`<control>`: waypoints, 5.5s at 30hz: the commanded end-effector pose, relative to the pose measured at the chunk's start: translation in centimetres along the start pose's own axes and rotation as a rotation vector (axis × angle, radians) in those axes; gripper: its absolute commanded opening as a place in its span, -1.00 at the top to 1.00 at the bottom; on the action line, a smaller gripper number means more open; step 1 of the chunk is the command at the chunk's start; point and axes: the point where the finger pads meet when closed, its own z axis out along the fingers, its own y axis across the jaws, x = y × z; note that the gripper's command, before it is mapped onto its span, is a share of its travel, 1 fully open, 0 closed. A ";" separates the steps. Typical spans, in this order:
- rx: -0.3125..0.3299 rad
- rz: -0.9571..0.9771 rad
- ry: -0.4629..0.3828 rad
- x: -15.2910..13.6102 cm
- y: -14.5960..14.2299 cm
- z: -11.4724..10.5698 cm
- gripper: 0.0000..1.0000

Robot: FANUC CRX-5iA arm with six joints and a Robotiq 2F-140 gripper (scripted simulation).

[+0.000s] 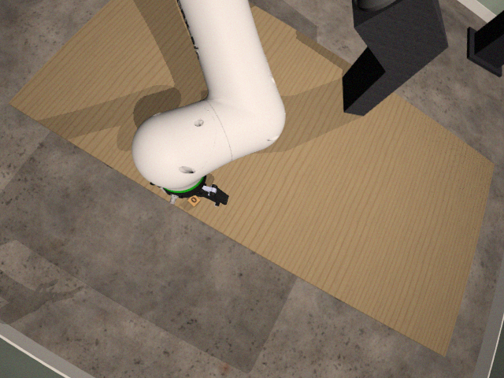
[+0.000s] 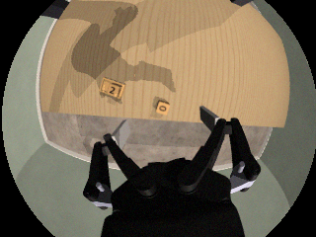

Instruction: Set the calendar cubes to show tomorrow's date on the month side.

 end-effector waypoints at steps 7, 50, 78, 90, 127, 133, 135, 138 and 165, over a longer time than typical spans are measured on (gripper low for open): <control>0.012 0.346 -0.010 0.0 0.0 -0.3 -1.00; 0.011 0.474 -0.011 0.0 0.0 -0.3 0.30; 0.012 0.474 -0.011 0.0 0.0 1.4 0.30; 0.012 0.474 -0.011 0.0 0.0 3.4 0.30; 0.012 0.474 -0.011 0.0 0.0 4.9 0.30; 0.012 0.474 -0.011 0.0 0.0 4.9 0.30; 0.012 0.474 -0.011 0.0 0.0 4.9 0.30; 0.012 0.474 -0.011 0.0 0.0 4.9 0.30; 0.012 0.474 -0.011 0.0 0.0 5.8 0.30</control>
